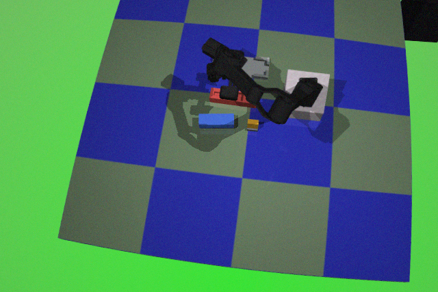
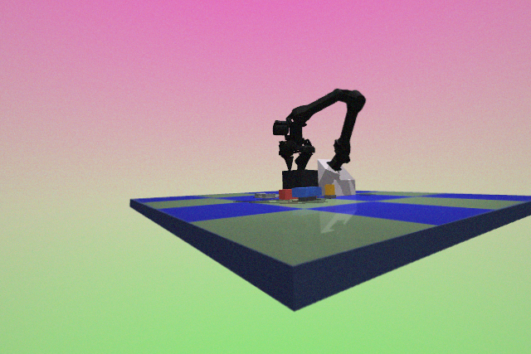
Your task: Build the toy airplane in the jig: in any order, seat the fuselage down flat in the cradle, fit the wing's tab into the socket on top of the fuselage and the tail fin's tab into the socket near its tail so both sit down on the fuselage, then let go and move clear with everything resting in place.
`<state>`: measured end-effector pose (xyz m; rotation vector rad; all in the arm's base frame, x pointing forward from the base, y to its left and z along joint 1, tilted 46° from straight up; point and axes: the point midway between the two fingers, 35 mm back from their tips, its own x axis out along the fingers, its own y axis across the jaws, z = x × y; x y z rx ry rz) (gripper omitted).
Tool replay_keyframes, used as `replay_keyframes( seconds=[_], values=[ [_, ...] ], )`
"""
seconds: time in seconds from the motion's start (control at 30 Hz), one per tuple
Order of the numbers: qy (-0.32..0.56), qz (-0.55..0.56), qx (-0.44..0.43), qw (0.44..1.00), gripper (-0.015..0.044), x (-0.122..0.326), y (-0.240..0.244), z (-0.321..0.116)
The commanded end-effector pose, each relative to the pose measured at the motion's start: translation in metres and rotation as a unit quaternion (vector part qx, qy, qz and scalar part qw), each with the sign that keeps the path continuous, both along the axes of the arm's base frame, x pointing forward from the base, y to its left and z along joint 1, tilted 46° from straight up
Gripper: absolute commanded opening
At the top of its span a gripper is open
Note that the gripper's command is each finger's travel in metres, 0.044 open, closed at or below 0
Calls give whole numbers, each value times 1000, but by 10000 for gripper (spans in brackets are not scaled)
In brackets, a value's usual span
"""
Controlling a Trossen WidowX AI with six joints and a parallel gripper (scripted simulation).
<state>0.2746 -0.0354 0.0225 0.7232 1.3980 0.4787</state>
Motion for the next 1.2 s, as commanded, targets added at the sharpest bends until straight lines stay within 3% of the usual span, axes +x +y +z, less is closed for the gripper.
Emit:
replay_keyframes(
  seconds=[0.0,1.17],
  values=[
    [10,5,8,1000,440,1,30,-27],
    [10,5,10,1000,440,7,74,-69]
  ],
)
